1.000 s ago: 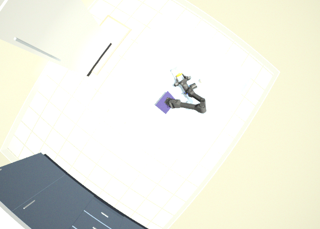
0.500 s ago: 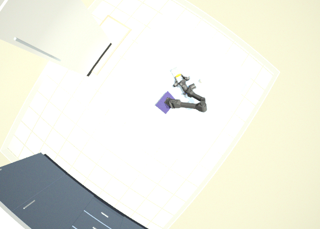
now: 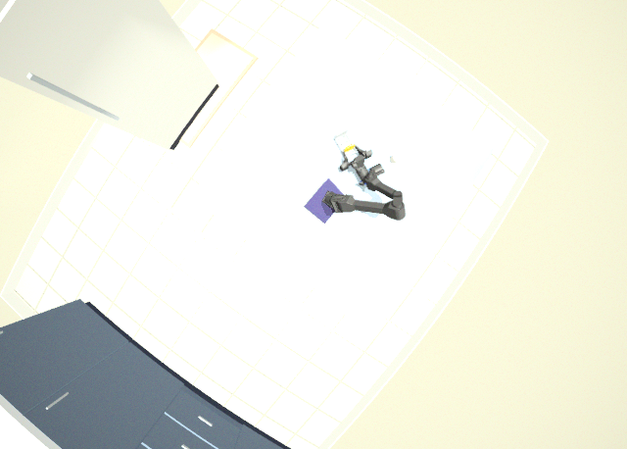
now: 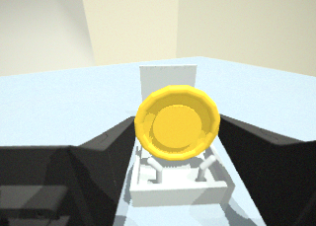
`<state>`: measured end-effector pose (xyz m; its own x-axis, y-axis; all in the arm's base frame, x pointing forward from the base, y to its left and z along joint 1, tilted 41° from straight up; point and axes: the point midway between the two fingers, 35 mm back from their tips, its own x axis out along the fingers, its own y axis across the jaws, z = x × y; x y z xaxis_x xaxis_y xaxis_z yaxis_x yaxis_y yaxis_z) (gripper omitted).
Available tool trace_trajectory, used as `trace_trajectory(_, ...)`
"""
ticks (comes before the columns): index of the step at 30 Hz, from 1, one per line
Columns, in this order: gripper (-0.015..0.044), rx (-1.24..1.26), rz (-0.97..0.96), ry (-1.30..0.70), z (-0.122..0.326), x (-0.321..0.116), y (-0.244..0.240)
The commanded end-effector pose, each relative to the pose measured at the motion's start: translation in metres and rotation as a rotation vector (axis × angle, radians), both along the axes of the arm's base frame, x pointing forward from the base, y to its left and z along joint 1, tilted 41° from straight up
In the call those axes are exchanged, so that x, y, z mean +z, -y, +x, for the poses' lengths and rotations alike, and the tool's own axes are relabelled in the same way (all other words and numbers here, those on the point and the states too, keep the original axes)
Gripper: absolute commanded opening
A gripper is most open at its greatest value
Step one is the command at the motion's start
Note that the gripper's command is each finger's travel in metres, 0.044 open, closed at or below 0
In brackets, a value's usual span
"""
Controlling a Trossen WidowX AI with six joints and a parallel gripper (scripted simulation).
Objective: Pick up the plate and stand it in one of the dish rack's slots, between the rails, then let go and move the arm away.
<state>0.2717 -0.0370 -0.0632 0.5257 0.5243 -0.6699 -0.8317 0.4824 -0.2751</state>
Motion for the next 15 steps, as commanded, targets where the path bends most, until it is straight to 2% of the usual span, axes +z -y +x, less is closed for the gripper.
trace_trajectory(1,0.0315,0.0,0.0,0.0,0.0,0.0,0.0)
trace_trajectory(4,0.0394,0.0,0.0,0.0,0.0,0.0,0.0)
trace_trajectory(5,0.04,0.0,0.0,0.0,0.0,0.0,0.0)
trace_trajectory(11,0.04,0.0,0.0,-0.001,0.001,0.001,-0.001)
trace_trajectory(15,0.04,0.007,-0.004,-0.015,0.013,0.03,-0.023)
